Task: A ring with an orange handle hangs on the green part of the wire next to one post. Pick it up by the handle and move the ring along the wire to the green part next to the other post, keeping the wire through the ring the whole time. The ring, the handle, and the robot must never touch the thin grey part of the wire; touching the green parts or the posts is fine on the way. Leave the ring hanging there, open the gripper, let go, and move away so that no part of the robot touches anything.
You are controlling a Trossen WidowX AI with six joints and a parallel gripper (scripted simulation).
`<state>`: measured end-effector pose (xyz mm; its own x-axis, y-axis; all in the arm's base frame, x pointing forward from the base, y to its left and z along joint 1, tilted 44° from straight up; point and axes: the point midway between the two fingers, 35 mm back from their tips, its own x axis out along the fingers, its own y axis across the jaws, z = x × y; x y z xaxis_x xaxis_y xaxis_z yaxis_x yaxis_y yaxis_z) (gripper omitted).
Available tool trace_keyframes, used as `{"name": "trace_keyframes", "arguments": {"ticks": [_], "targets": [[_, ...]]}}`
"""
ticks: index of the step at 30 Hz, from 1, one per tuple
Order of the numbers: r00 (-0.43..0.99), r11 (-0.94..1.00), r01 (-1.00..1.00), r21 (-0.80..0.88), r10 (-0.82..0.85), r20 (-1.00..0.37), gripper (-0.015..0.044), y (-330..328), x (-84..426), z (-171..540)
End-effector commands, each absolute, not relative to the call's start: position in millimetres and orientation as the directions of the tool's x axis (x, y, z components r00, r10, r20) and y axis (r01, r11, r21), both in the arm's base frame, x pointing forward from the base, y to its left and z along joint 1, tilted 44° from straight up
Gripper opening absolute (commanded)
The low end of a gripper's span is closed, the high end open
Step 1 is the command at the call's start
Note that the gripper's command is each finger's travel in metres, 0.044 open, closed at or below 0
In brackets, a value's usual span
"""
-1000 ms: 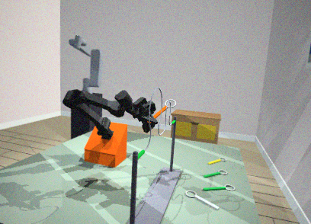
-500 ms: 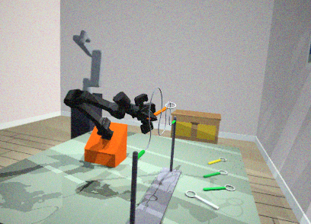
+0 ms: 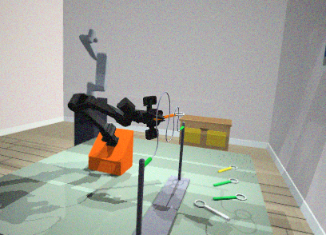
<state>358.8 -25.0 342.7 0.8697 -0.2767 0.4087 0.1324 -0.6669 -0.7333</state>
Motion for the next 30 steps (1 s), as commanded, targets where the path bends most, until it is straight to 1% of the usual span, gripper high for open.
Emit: {"name": "trace_keyframes", "arguments": {"ticks": [1, 16, 24, 30], "targets": [[0.871, -0.718, 0.132, -0.683, -0.245, 0.426, -0.015, -22.2, 358.8, 344.2], [0.867, -0.871, 0.133, -0.473, -0.129, 0.481, -0.015, -13.1, 358.4, 353.1], [0.867, -0.887, 0.133, -0.443, -0.113, 0.486, -0.015, -17.4, 358.4, 352.2], [0.867, -0.872, 0.133, -0.472, -0.129, 0.482, -0.015, -26.0, 358.6, 348.2]]}}
